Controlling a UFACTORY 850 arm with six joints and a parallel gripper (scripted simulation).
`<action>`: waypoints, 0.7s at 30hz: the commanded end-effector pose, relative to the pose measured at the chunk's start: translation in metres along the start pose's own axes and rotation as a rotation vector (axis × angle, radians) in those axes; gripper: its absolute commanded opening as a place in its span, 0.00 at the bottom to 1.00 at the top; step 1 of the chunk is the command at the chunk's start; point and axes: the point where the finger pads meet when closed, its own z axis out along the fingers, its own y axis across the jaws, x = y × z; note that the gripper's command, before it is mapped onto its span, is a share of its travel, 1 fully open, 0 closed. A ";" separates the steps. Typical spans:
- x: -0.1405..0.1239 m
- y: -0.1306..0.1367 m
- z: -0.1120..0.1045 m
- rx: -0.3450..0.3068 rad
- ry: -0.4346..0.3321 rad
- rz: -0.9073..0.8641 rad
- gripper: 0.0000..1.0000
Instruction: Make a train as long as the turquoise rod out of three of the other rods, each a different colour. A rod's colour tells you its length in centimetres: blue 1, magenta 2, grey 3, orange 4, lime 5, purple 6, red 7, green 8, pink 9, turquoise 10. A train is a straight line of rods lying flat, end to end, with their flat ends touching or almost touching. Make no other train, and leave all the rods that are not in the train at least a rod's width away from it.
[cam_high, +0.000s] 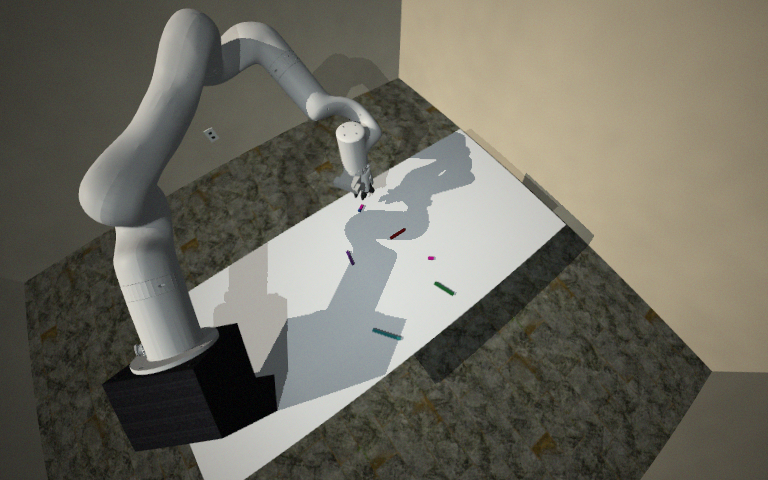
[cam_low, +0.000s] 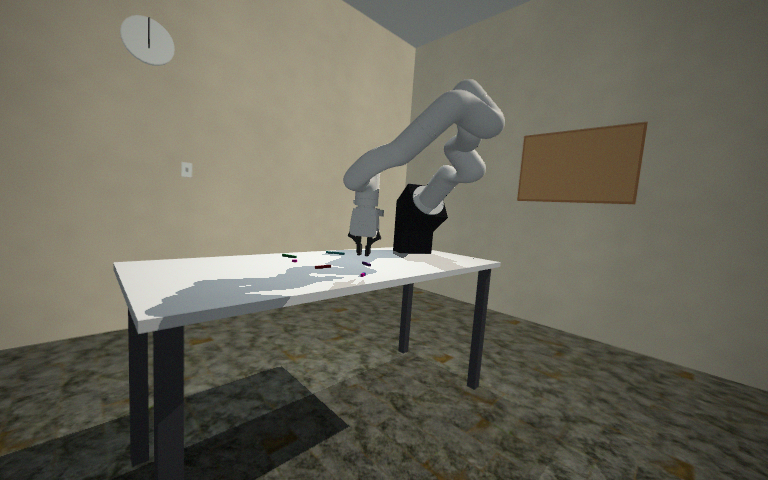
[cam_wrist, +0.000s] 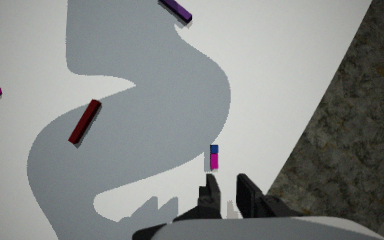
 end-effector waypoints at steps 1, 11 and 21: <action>-0.001 0.000 -0.012 0.001 -0.001 0.000 0.24; -0.001 0.000 -0.014 0.001 -0.001 0.000 1.00; -0.001 0.000 -0.014 0.001 -0.001 0.000 1.00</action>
